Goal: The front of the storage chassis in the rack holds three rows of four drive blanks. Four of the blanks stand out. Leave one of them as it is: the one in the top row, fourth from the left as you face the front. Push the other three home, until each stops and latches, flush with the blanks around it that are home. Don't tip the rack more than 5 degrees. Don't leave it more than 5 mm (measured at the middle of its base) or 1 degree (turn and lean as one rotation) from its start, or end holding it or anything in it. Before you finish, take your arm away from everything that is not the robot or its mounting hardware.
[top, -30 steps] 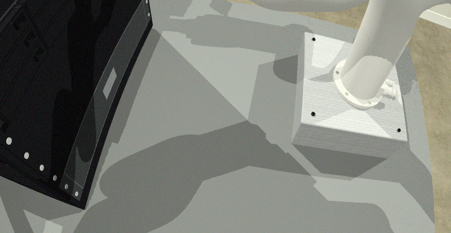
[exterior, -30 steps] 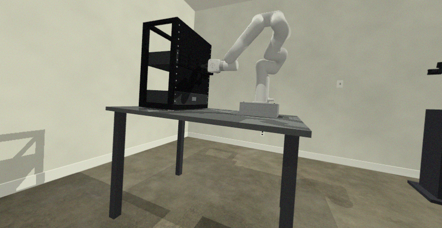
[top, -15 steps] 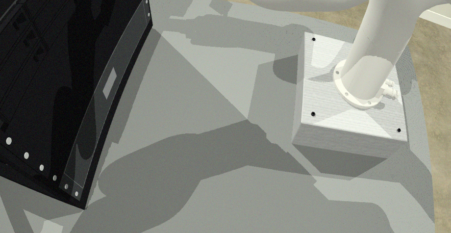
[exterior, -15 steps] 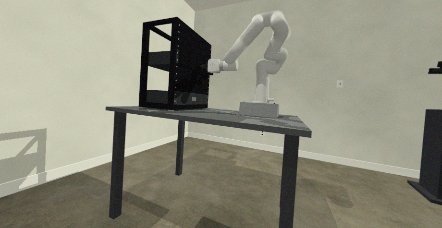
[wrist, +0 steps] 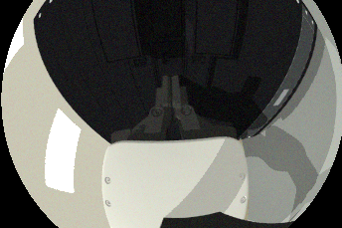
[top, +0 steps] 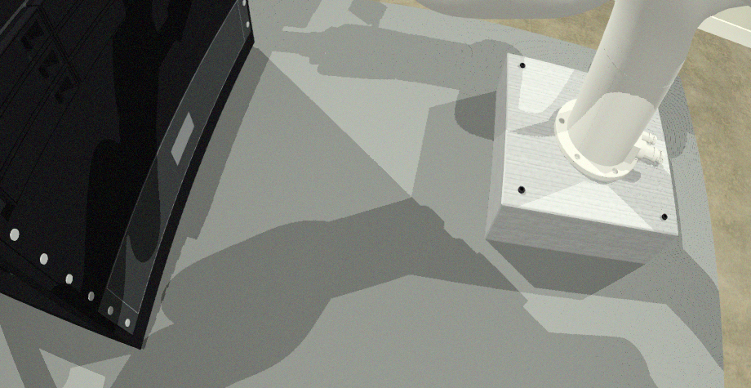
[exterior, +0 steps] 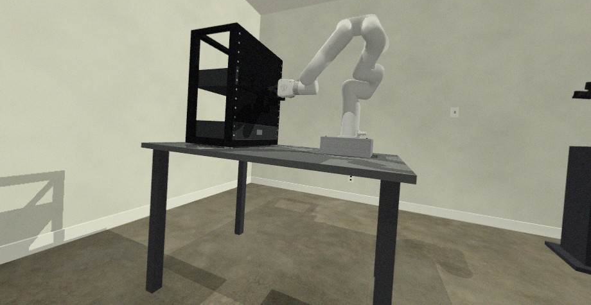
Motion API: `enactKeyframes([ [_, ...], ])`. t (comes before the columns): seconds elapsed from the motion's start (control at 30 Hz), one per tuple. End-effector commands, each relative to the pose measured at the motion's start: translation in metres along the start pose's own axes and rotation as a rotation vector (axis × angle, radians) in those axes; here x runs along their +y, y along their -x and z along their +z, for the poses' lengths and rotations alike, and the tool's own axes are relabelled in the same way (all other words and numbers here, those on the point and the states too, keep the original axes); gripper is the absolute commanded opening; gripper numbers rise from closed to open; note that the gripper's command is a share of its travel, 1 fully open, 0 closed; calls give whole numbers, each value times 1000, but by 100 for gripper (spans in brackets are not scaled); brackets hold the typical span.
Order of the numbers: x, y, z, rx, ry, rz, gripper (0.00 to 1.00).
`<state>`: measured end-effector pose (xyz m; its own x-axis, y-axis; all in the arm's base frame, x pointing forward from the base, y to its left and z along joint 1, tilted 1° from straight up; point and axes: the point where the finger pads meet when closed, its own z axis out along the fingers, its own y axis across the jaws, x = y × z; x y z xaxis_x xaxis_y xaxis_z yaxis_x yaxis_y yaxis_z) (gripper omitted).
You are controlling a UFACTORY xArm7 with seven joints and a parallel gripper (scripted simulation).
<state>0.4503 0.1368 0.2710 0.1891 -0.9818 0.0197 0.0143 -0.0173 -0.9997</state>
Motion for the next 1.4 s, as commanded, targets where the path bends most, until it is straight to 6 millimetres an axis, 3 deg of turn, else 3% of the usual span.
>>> enactKeyframes([
  [0.0,-1,0,2,0,-1,3,0],
  [0.17,-1,0,-8,0,-1,3,0],
  [0.5,-1,0,-65,0,-1,3,0],
  [0.77,-1,0,-89,0,-1,3,0],
  [1.17,-1,-2,-94,0,-1,3,0],
  [1.37,5,-23,-96,0,-1,3,0],
])
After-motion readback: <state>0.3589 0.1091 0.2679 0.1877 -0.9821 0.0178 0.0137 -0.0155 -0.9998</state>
